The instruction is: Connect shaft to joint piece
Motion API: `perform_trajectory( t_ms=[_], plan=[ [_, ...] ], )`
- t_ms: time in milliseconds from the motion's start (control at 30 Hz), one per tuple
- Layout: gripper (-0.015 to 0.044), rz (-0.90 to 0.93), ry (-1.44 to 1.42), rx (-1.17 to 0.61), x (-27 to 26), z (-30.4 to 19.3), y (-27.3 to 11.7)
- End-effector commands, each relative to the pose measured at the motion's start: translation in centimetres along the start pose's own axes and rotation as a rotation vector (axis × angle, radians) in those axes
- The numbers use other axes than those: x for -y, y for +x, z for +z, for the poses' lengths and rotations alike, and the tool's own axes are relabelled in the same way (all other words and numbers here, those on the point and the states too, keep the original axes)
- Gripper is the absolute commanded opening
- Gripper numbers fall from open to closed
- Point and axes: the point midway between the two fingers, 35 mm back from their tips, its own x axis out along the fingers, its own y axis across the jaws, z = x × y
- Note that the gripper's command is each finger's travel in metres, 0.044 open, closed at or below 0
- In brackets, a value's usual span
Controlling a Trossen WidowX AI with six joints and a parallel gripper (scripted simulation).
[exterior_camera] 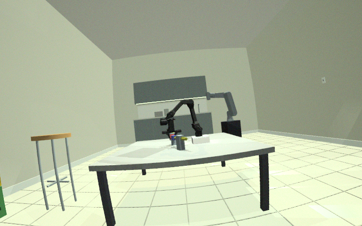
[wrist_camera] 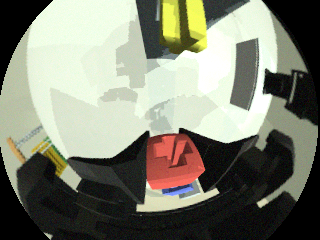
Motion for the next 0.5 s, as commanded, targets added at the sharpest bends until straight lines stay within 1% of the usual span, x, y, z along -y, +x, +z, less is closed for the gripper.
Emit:
perform_trajectory(
  t_ms=[0, 467],
  plan=[
    [0.0, 0.005, 0.038, -0.055, 0.18, 0.01, 0.28],
    [0.0, 0.006, 0.031, -0.057, 0.14, -0.04, 0.23]
  ],
)
